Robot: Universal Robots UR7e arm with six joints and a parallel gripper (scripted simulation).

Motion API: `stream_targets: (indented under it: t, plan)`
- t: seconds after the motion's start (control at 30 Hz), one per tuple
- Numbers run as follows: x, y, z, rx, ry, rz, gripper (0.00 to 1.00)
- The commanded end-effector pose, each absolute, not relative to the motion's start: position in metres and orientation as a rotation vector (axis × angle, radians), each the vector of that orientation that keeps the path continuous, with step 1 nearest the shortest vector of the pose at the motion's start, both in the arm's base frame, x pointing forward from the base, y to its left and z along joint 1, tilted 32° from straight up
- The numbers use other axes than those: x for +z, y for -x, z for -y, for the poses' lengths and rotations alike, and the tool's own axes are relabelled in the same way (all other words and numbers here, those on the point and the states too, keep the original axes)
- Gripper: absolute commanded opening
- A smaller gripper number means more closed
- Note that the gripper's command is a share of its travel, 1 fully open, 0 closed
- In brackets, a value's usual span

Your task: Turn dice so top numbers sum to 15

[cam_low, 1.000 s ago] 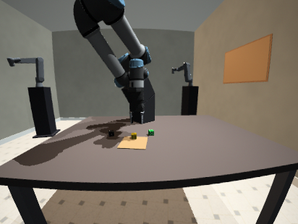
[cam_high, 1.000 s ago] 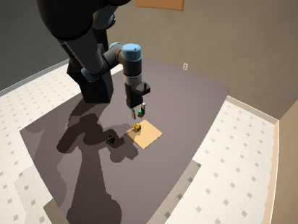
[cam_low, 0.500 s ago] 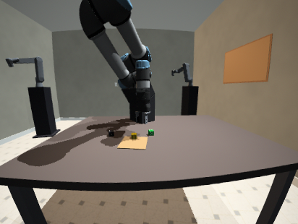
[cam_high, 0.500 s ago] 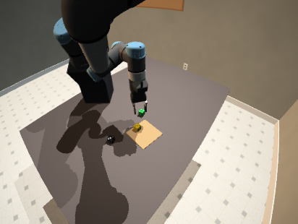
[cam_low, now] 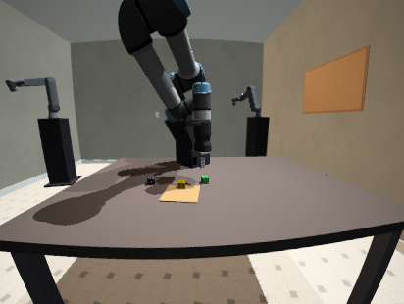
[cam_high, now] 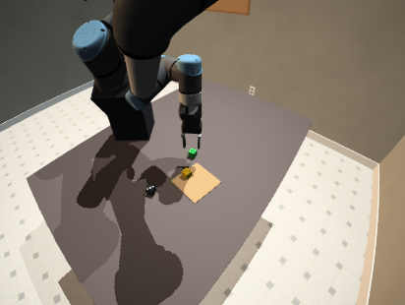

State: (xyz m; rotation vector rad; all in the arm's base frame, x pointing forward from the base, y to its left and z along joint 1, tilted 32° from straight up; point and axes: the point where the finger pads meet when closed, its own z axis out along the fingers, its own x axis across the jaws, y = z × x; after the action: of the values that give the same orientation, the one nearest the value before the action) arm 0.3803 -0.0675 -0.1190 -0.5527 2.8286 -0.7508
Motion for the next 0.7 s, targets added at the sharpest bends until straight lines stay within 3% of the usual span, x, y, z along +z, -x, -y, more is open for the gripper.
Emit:
stream_targets:
  t: [0.0, 0.67]
  plan:
    - [-0.125, -0.377, 0.059, -0.746, 0.354, -2.835, 1.00]
    - [-0.139, -0.366, 0.039, -0.695, -0.027, -2.798, 1.00]
